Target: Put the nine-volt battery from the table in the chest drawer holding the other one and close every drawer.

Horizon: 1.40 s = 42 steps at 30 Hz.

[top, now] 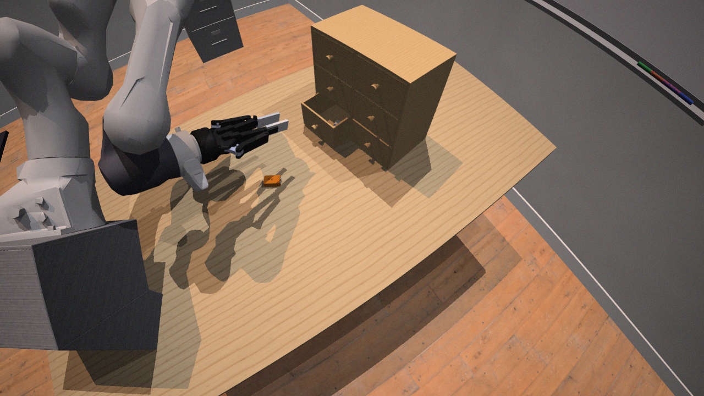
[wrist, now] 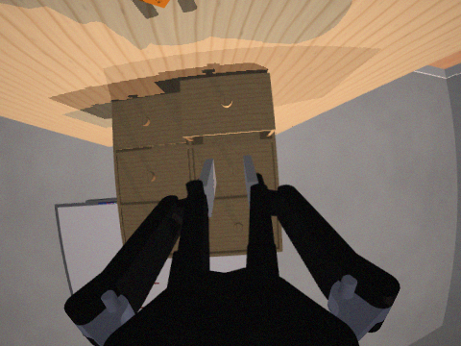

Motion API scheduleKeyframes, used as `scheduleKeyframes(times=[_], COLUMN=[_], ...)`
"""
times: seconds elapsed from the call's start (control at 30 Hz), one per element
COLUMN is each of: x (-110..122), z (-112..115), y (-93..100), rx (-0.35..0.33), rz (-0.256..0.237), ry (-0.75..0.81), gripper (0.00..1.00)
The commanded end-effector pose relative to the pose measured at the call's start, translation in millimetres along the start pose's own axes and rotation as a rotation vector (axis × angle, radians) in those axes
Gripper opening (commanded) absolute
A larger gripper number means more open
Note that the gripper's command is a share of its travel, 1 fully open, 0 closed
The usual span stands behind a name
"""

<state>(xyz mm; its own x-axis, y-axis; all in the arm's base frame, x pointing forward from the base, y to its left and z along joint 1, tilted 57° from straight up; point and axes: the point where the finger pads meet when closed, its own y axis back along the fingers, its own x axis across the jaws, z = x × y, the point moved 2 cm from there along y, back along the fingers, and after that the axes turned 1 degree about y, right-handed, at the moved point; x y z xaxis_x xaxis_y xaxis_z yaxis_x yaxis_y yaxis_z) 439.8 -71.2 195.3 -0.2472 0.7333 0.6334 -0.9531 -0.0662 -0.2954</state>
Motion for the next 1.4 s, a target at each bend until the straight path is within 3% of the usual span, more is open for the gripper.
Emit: scheduleKeyframes(times=[0.0, 0.27, 0.73, 0.8, 1.3, 1.37], x=[1, 0, 0, 0, -1, -1], z=[-2, 2, 19, 19, 50, 50], y=[3.7, 10.2, 36.1, 36.1, 83.5, 83.5], rx=[0.032, 0.094, 0.347, 0.347, 0.814, 0.814], rz=[0.000, 0.002, 0.009, 0.009, 0.028, 0.028], ry=[-0.016, -0.017, -0.017, -0.017, 0.000, 0.000], gripper=[0.20, 0.20, 0.20, 0.20, 0.20, 0.20])
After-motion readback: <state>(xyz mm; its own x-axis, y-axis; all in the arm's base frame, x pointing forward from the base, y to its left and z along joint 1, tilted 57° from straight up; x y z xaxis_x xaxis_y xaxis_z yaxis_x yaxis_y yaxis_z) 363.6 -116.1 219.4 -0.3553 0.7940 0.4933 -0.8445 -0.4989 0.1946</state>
